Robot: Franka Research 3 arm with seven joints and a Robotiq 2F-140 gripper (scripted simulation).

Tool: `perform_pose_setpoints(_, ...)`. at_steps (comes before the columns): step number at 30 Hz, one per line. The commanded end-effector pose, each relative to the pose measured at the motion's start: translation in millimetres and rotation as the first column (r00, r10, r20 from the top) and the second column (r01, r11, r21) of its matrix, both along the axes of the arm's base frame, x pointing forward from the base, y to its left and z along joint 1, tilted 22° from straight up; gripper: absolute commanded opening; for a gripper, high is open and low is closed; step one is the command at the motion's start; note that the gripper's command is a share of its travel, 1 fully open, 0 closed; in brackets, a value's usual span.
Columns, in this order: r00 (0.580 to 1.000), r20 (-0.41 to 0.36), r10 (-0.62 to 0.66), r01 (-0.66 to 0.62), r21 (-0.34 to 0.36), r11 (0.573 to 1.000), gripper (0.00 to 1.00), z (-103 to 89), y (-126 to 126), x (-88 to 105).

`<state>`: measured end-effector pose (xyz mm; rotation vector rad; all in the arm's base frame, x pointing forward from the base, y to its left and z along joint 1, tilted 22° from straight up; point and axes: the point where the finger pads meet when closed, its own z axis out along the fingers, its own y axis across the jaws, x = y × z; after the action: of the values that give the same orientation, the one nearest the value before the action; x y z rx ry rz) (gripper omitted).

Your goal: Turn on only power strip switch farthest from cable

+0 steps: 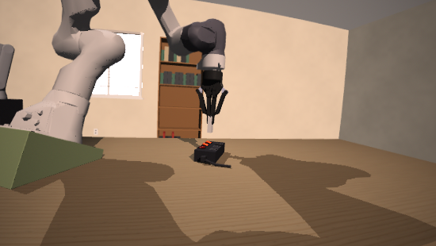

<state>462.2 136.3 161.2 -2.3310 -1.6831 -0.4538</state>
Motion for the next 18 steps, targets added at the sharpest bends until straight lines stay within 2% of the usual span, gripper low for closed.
perform_pose_setpoints(1, 1.0, 0.003, 0.016, -0.016, -0.005, 1.0, 0.0, -1.1, -14, -11.6)
perform_pose_setpoints(4, 1.0, 0.006, 0.017, -0.017, -0.006, 1.0, 0.0, -2.6, -29, -23.5)
perform_pose_setpoints(18, 1.0, 0.006, 0.017, -0.017, -0.006, 1.0, 0.0, -2.6, -29, -23.8)
